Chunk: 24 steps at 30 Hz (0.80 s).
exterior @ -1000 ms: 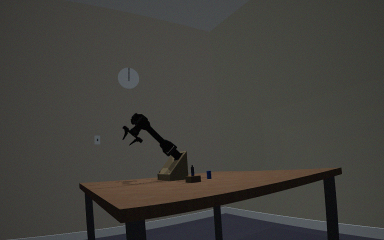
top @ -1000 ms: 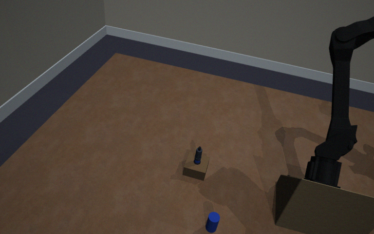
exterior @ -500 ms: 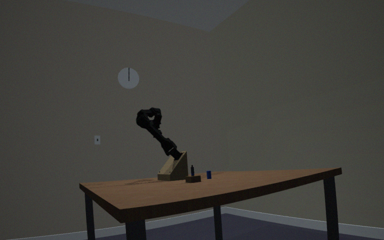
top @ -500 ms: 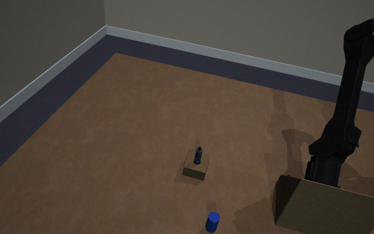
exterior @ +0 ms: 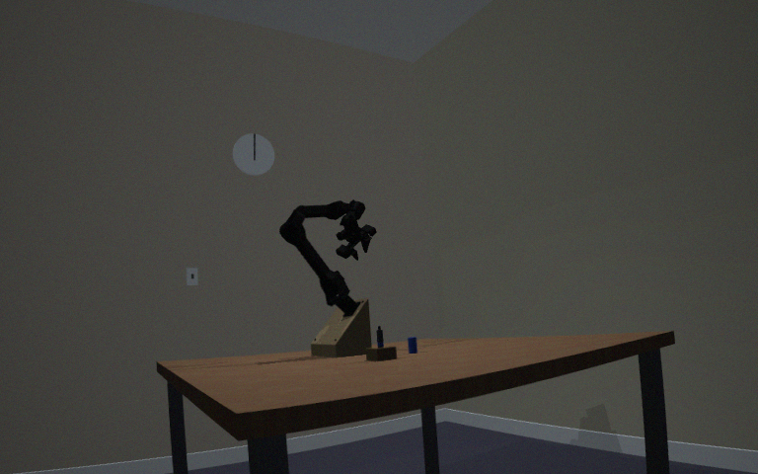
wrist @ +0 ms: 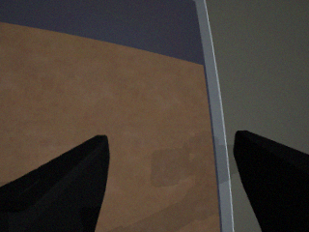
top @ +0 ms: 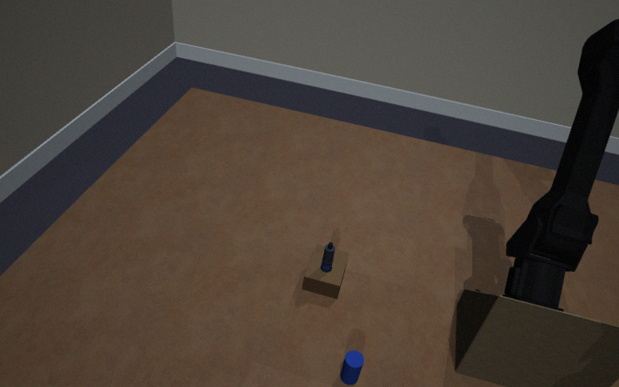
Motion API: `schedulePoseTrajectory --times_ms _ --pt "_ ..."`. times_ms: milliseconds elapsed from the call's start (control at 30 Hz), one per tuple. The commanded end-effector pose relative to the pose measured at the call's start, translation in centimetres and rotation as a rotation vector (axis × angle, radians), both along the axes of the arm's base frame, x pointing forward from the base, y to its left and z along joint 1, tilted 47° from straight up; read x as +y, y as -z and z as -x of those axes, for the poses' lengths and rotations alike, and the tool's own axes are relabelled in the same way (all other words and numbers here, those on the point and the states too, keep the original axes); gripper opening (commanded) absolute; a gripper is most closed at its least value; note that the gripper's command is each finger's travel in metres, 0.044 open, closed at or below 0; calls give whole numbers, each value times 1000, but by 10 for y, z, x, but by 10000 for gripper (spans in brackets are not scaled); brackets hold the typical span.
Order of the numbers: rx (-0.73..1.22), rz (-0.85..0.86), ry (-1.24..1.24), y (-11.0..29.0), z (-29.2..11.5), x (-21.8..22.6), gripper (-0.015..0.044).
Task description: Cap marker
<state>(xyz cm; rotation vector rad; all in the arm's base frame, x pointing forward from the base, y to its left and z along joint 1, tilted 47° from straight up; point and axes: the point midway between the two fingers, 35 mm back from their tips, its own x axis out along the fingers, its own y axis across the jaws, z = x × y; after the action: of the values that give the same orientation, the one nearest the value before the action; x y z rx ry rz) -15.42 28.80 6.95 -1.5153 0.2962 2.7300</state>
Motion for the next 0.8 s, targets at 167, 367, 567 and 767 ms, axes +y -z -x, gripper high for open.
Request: schedulePoseTrajectory --times_ms 167,367,567,767 --pt "-290 274 613 60 -126 11 246" --pt "-468 468 1046 88 -213 -16 246" --pt "-689 657 1486 113 -287 -63 246" --pt "-957 835 1938 130 -348 -133 246"
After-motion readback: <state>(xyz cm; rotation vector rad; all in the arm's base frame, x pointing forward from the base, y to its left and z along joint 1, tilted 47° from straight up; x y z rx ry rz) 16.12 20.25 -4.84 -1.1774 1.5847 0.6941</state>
